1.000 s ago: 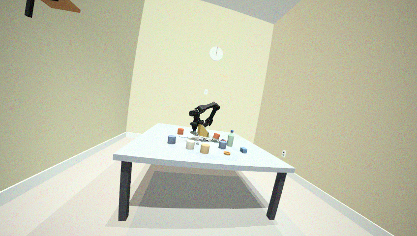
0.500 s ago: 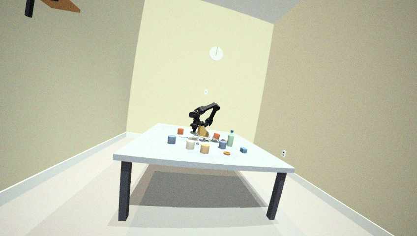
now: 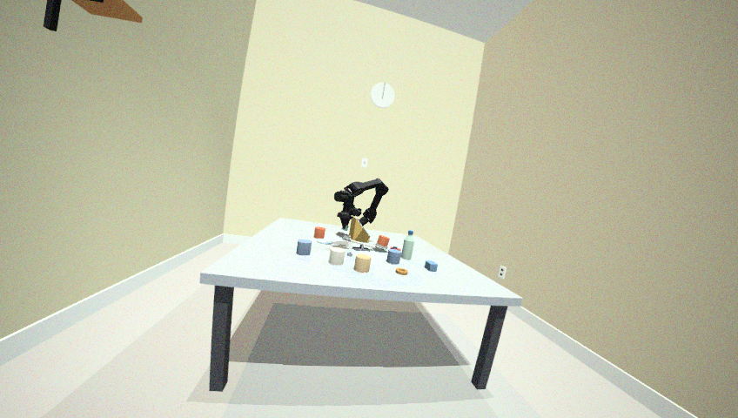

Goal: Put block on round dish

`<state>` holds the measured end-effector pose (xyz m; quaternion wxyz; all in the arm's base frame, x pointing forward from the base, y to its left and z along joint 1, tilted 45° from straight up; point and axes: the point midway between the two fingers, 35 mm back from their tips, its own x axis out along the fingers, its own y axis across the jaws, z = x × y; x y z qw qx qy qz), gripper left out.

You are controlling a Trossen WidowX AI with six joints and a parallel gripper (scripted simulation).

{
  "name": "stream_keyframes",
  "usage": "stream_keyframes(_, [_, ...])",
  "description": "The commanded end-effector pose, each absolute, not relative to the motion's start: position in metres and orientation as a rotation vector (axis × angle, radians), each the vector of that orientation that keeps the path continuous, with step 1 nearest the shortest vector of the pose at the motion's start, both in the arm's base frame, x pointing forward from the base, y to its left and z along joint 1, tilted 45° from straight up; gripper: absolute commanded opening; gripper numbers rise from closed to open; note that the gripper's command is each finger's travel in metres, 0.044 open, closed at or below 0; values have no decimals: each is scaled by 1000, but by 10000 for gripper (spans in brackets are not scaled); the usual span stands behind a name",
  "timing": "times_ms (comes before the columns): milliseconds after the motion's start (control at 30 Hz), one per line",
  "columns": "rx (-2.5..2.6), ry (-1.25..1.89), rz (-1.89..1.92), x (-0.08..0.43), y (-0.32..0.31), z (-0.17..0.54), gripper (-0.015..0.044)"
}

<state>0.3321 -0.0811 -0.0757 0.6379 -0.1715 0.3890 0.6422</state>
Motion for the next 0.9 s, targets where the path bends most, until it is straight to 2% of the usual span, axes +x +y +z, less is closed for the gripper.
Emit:
stream_keyframes(0, [-402, 890, 1461, 335, -98, -59, 0])
stream_keyframes(333, [-402, 890, 1462, 335, -120, -37, 0])
stream_keyframes(700, [-404, 897, 1460, 246, -142, -171, 0])
stream_keyframes(867, [-405, 895, 1460, 239, -141, -178, 0])
